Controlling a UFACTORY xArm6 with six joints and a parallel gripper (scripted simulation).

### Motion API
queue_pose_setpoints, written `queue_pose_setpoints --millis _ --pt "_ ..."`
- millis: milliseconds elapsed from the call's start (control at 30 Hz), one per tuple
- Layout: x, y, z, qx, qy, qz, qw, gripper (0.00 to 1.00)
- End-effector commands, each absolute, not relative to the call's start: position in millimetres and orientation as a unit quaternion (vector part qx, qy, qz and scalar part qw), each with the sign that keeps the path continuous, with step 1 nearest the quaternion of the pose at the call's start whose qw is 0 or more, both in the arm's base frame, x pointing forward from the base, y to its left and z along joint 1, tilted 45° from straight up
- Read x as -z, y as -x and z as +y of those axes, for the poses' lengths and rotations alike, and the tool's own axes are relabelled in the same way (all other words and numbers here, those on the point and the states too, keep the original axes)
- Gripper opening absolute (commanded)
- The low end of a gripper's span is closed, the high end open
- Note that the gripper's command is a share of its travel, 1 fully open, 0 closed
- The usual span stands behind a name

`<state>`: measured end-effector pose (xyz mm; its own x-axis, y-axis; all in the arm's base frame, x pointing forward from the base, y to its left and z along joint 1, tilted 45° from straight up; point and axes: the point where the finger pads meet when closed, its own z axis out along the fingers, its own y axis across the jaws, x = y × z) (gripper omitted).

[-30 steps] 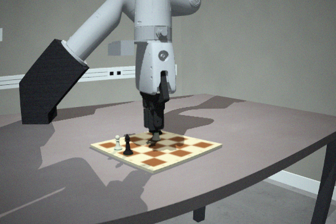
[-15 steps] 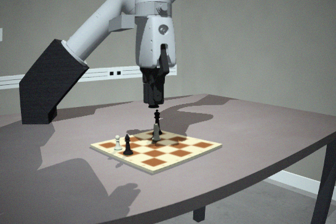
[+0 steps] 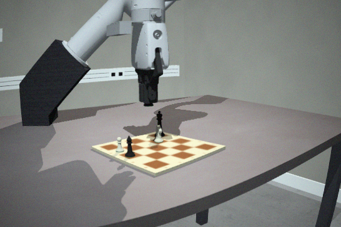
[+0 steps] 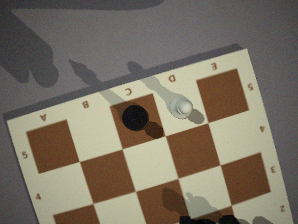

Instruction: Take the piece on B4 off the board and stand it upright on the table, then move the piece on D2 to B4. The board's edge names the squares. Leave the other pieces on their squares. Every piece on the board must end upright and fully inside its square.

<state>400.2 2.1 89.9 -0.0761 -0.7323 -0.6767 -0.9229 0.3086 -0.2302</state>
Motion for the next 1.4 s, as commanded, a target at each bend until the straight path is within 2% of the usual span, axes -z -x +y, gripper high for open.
queue_pose_setpoints --millis 0,67,133,233,300,400,1367 --pt "-89 -362 19 -0.118 0.581 0.714 0.371 0.0" --pt "-89 -362 19 -0.118 0.581 0.714 0.371 0.0" --pt "-78 -321 36 -0.112 0.592 0.706 0.372 0.0" --pt "-78 -321 36 -0.112 0.592 0.706 0.372 0.0" --pt "-68 -294 45 -0.108 0.599 0.701 0.371 0.0" --pt "-64 -284 48 -0.107 0.601 0.699 0.371 0.0" --pt "-45 -294 66 -0.106 0.602 0.699 0.371 0.0"
